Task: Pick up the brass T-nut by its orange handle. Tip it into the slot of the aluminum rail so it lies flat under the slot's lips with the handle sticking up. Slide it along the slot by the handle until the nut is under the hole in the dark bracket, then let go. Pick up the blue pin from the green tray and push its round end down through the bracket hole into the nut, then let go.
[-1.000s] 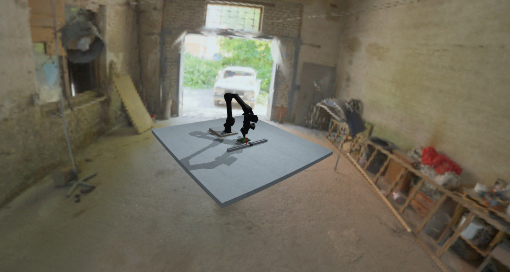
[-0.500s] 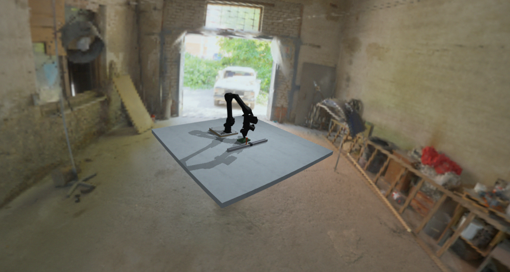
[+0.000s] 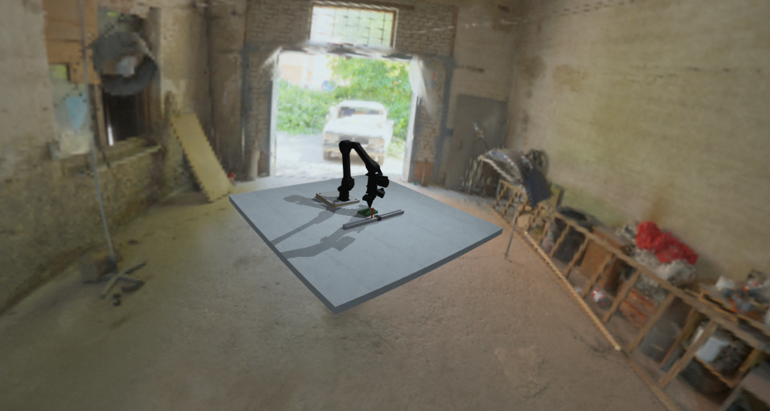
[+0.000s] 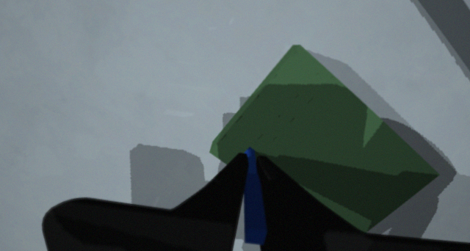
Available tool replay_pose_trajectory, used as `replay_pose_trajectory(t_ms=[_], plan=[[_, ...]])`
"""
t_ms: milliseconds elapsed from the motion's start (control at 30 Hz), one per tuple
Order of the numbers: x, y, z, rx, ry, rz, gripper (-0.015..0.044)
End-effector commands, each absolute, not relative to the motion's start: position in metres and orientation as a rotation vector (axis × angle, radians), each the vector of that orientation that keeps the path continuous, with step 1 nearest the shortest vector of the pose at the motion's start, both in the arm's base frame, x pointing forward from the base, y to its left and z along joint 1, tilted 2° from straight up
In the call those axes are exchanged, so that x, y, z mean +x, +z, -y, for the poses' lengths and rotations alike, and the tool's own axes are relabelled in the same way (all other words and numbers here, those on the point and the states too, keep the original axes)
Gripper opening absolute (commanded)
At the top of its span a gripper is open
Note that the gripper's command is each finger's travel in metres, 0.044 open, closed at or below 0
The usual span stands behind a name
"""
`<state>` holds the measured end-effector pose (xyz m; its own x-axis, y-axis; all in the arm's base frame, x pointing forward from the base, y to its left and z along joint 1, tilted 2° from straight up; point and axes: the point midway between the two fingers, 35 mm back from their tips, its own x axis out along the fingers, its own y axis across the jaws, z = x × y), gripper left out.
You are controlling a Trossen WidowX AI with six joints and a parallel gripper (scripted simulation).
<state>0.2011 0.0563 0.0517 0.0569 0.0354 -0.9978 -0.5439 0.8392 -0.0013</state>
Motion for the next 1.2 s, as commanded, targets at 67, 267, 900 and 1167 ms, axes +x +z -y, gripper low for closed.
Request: replay_pose_trajectory(t_ms=[67, 267, 900, 1167], plan=[[0.200, 0.051, -0.056, -0.434, 0.460, -1.461, -0.0150], [0.200, 0.056, -0.056, -0.434, 0.460, -1.461, -0.0150], [0.195, 0.076, -0.054, -0.432, 0.461, -1.469, -0.0150], [0.194, 0.102, -0.054, -0.433, 0.460, -1.464, -0.0150]])
